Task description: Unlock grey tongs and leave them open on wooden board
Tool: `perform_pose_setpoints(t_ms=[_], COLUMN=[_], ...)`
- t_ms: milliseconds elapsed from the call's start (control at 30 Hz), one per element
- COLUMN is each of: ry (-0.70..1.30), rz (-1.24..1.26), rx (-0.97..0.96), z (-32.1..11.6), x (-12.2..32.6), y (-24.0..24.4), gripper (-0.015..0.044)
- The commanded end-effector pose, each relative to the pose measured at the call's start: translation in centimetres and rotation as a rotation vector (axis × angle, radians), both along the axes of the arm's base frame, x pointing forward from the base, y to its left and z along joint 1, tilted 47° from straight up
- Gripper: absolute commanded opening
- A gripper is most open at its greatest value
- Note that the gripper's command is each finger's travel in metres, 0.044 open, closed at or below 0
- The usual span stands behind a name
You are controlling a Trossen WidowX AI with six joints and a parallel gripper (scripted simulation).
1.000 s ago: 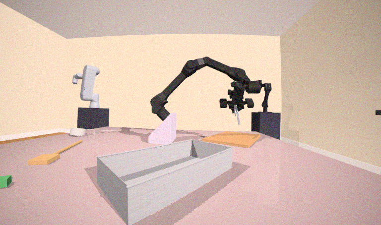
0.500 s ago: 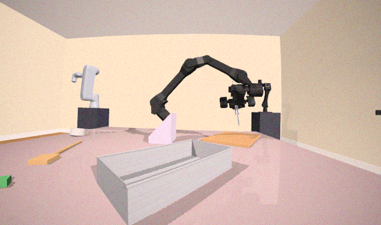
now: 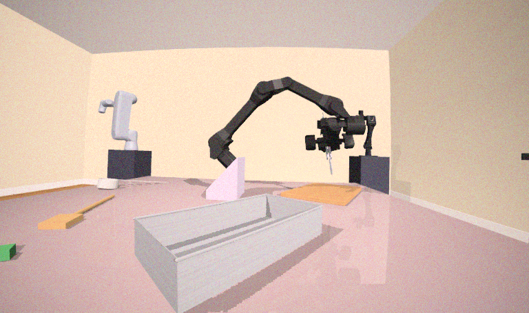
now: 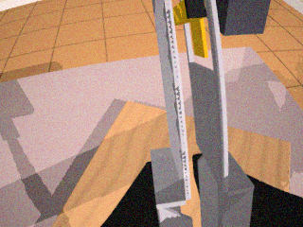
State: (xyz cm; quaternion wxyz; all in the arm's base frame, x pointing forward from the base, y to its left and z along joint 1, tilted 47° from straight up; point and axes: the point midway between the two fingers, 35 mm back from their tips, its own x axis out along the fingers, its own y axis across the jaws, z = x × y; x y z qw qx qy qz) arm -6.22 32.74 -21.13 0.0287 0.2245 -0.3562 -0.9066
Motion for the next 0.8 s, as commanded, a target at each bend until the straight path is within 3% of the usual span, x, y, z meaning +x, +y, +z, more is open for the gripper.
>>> perform_pose_setpoints(t_ms=[0, 433, 767], ry=[0.008, -0.003, -0.216], rz=[-0.006, 0.009, 0.267], rx=[0.006, 0.001, -0.07], z=[0.1, 0.0, -1.4], x=[-0.1, -0.2, -1.9], y=[0.1, 0.0, -1.4], gripper=[-0.015, -0.015, -0.015])
